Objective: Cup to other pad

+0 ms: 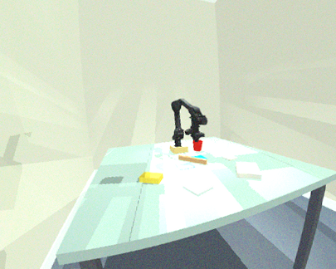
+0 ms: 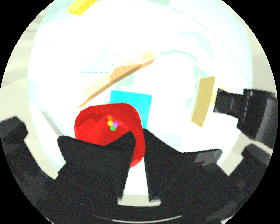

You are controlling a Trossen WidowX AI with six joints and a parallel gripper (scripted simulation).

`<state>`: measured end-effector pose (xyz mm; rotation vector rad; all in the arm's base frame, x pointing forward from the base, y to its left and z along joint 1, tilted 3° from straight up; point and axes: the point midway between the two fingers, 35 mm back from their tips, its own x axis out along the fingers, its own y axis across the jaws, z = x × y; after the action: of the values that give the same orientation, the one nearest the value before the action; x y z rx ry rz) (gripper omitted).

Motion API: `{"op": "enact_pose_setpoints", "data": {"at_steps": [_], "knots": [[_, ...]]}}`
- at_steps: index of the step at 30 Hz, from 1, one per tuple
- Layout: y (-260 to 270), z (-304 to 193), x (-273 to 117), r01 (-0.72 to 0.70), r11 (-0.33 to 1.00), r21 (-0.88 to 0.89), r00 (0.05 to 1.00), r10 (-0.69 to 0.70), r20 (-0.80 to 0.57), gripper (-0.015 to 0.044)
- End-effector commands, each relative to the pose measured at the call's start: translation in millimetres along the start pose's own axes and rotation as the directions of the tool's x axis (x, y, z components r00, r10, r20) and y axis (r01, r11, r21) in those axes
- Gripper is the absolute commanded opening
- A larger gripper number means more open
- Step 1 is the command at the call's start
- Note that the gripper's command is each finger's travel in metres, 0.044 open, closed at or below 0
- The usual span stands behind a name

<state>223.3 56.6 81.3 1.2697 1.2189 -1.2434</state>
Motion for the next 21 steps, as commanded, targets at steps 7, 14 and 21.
{"op": "enact_pose_setpoints", "data": {"at_steps": [7,14,21], "knots": [[-5.6,-4.7,5.3,0.001,1.000,0.002,1.000,-0.001,-0.004,0.0000],[-5.2,-4.9,14.6,0.001,1.000,0.002,1.000,-0.001,-0.004,0.0000],[-5.1,-5.2,24.1,0.001,1.000,0.002,1.000,-0.001,-0.004,0.0000]]}}
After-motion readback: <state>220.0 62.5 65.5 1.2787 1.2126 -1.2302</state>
